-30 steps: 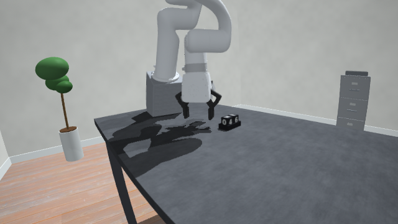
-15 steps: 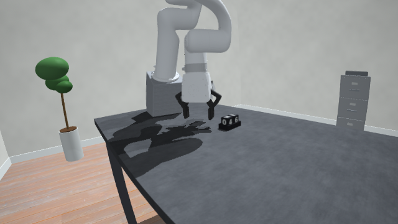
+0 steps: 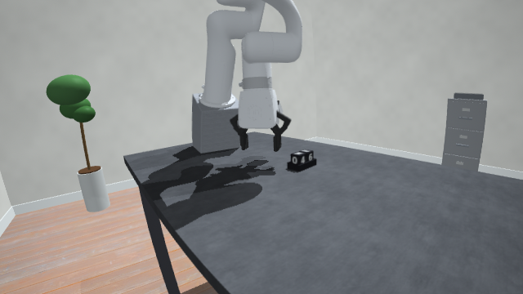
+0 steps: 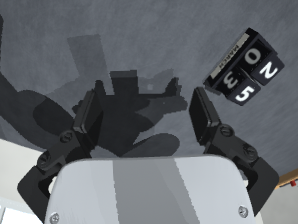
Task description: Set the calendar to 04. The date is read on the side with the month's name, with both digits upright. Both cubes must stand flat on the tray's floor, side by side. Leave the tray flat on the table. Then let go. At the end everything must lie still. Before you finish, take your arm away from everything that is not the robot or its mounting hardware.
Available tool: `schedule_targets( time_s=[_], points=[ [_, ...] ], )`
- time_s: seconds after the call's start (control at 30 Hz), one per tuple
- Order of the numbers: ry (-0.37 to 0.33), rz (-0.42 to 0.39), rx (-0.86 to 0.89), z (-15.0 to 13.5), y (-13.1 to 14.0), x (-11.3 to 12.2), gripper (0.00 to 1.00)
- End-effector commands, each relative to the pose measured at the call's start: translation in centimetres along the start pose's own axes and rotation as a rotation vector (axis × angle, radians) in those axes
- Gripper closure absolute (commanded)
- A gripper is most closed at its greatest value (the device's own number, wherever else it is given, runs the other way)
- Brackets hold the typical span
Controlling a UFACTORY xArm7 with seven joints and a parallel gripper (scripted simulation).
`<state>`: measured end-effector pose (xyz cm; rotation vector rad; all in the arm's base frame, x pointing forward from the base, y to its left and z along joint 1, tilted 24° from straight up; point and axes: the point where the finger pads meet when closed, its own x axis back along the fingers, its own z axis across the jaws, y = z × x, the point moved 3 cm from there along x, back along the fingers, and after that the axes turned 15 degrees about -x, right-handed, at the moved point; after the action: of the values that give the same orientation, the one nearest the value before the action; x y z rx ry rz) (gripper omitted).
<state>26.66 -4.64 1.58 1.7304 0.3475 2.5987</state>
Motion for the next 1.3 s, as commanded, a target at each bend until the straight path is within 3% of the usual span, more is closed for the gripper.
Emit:
schedule_targets(
  time_s=[0.0, 0.37, 1.03, 1.27],
  points=[
    [0.0, -0.002, 0.0, 0.0, 0.0, 0.6, 0.0],
    [-0.001, -0.001, 0.0, 0.2, 0.0, 1.2, 0.0],
    [-0.001, -0.001, 0.0, 5.5, -0.7, 1.7, 0.0],
    [-0.001, -0.001, 0.0, 5.8, -0.8, 1.7, 0.0]
  ],
)
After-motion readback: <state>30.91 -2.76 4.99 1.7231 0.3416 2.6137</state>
